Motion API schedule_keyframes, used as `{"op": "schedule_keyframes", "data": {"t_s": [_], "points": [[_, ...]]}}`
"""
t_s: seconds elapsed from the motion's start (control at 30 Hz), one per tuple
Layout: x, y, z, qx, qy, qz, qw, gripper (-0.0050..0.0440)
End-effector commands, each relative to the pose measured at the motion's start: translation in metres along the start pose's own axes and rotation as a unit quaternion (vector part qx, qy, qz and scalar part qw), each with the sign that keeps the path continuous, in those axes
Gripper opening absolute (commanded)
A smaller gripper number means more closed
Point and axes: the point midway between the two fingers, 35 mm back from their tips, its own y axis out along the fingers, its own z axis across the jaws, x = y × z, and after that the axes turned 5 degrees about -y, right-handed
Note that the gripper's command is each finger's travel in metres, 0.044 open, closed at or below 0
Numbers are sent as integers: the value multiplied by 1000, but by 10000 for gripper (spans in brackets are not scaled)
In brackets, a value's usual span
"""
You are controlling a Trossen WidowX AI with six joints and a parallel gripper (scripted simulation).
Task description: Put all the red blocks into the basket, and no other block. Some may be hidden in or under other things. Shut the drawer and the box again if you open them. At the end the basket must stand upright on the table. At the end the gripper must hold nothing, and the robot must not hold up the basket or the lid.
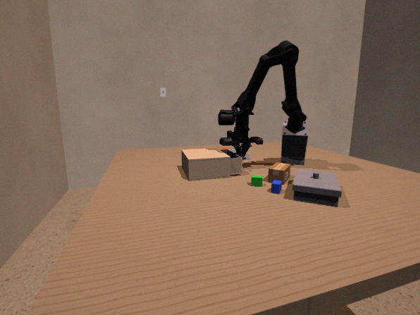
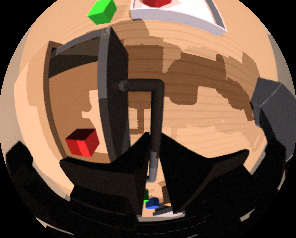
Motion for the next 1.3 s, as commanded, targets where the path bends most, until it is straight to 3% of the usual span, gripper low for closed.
{"op": "schedule_keyframes", "data": {"t_s": [0.0,0.57,1.27], "points": [[-1,0,-16,-6,1,-1,1000,0],[-4,0,-55,-6,1,-1,1000,0],[-4,0,-55,-6,1,-1,1000,0]]}}
